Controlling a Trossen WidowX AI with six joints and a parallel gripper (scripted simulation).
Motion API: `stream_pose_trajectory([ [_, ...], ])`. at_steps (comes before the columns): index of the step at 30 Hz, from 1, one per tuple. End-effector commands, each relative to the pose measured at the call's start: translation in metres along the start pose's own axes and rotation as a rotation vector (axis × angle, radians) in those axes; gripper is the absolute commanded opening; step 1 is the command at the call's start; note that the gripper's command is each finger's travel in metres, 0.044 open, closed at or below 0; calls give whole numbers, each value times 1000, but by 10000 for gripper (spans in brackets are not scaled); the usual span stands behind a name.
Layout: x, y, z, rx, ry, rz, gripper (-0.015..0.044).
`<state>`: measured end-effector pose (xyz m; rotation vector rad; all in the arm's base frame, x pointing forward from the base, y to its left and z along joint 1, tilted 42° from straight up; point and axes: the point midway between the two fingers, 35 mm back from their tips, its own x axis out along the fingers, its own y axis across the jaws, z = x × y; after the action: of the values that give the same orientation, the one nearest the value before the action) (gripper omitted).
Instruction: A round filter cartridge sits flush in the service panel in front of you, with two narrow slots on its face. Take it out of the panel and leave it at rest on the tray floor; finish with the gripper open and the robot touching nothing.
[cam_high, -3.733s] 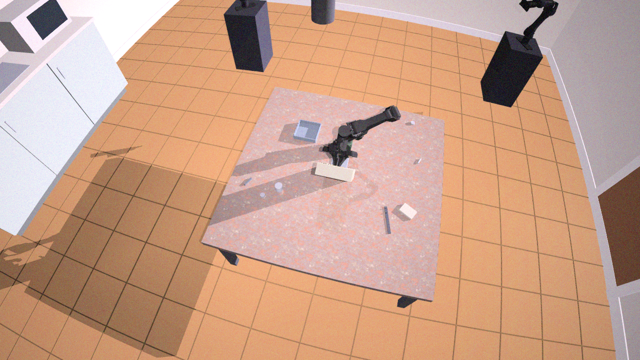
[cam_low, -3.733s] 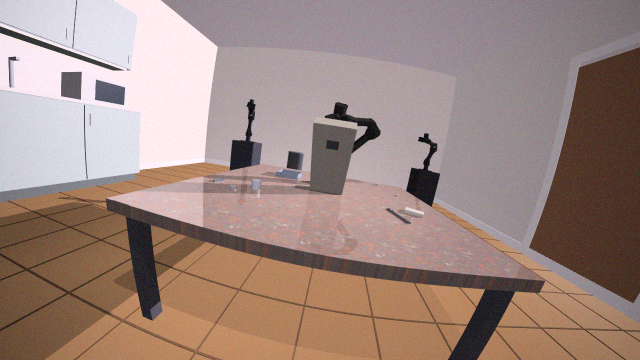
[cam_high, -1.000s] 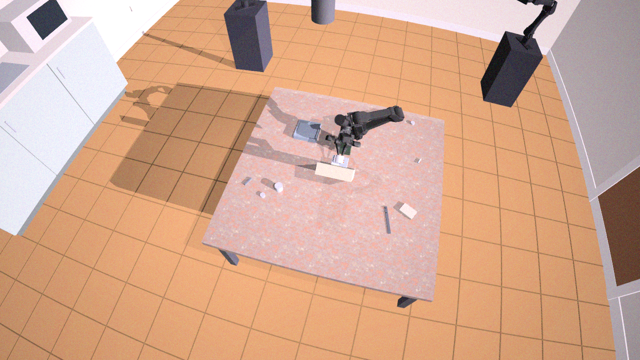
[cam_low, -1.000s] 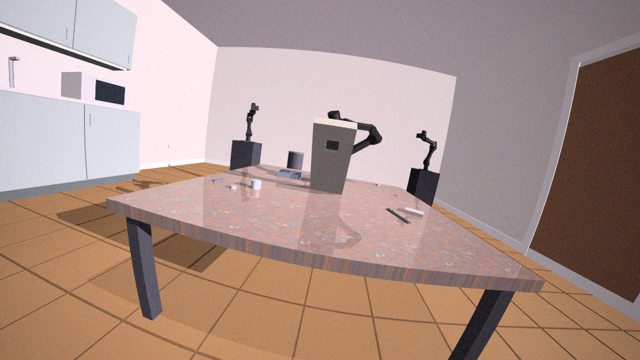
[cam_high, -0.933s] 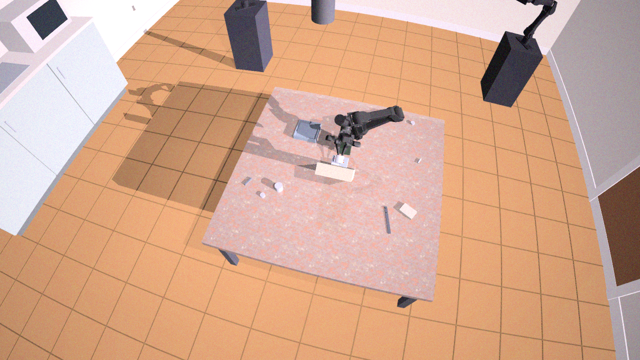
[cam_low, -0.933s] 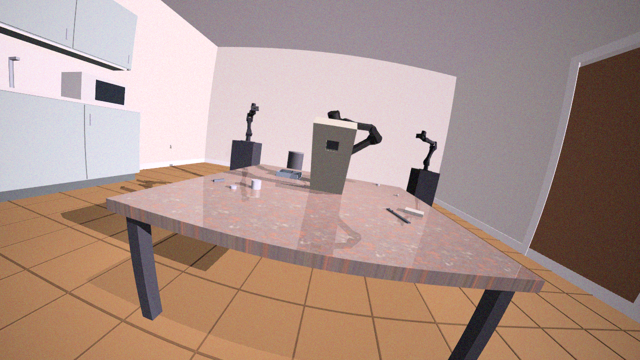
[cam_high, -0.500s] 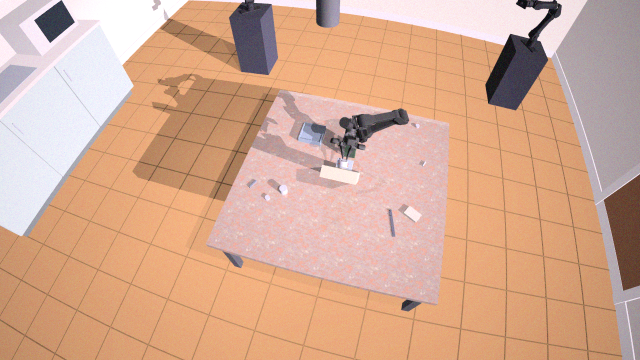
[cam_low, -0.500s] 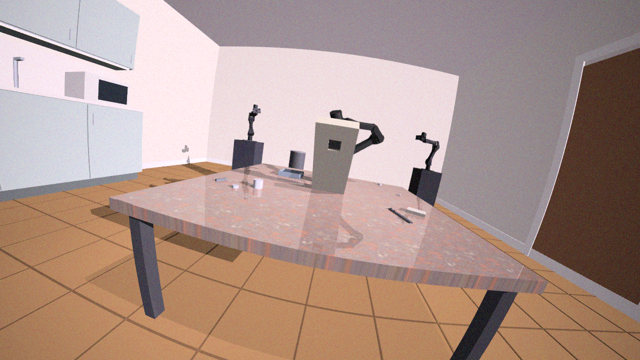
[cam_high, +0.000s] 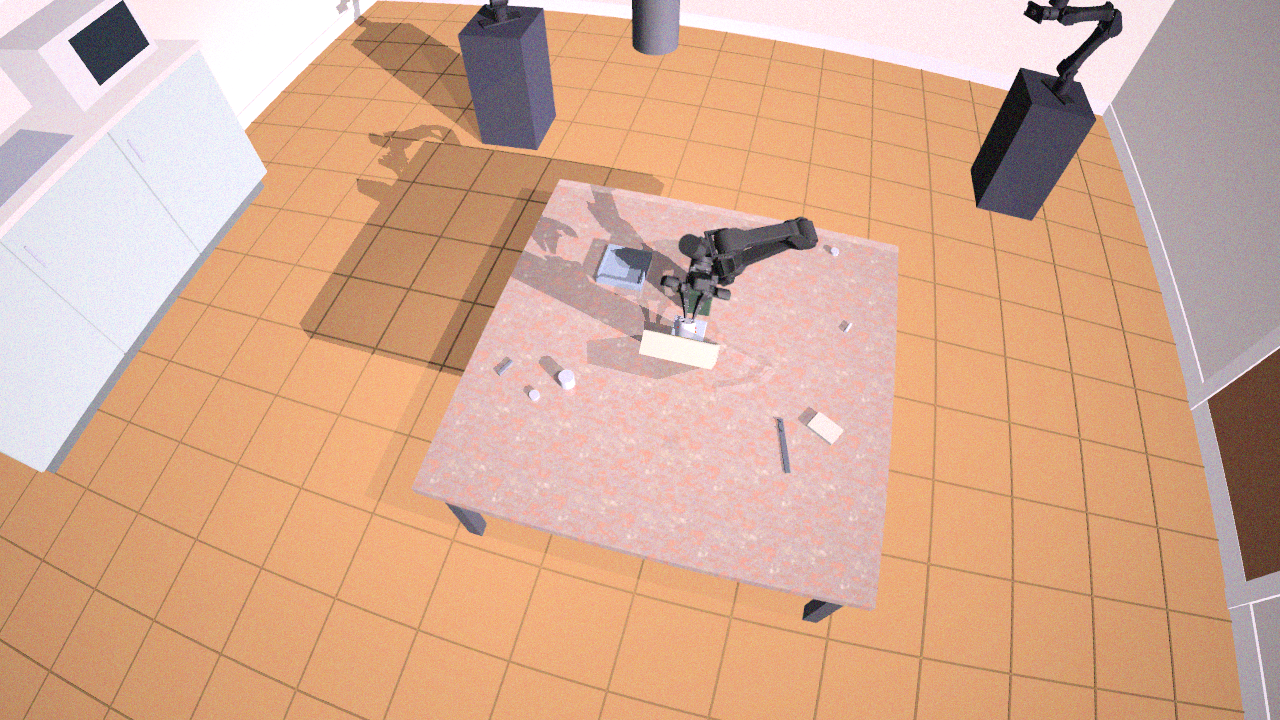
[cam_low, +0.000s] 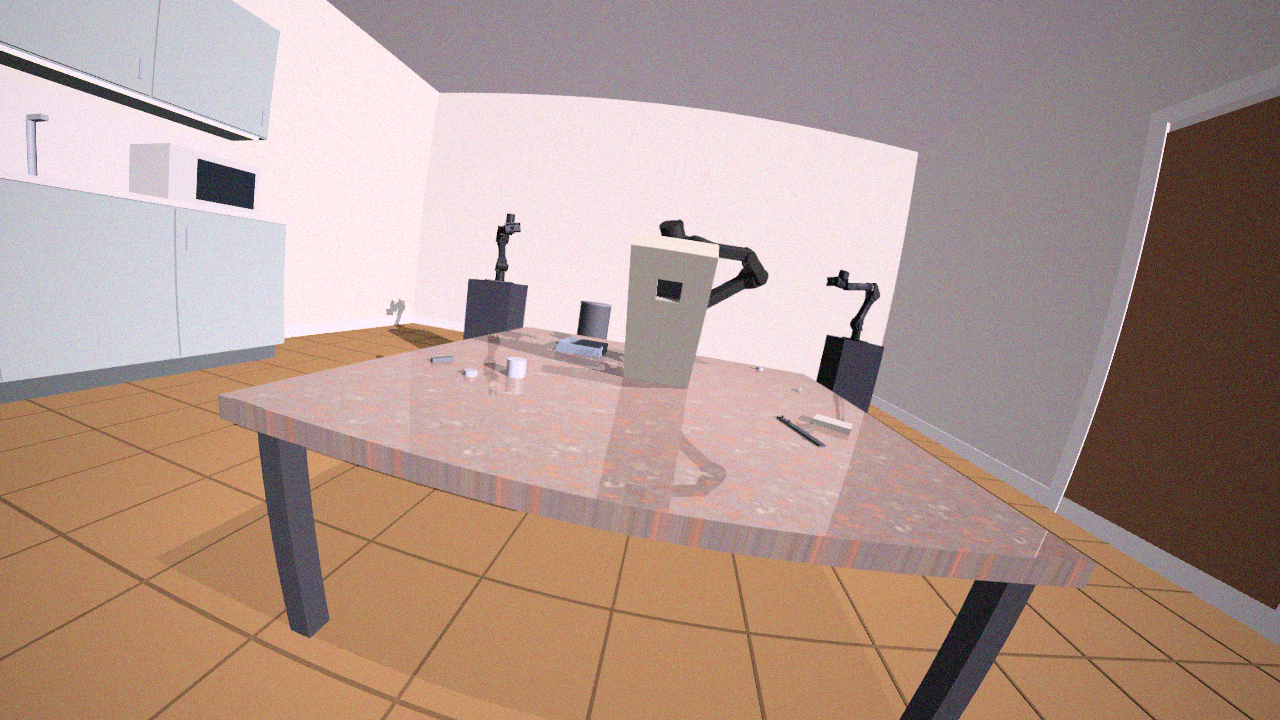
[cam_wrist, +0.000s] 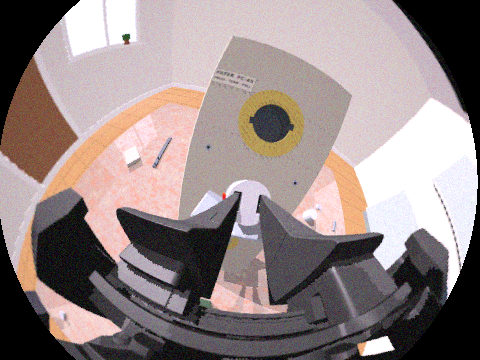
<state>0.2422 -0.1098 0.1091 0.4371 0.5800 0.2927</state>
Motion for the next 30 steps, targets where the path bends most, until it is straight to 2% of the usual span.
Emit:
stream_pose_trajectory([
  [1,0,0,2,-4,-3,0,92],
  [7,0,-1,1,1,18,3,92],
  [18,3,-1,7,-12,321,99,92],
  [30,3,-1,7,-13,326,101,92],
])
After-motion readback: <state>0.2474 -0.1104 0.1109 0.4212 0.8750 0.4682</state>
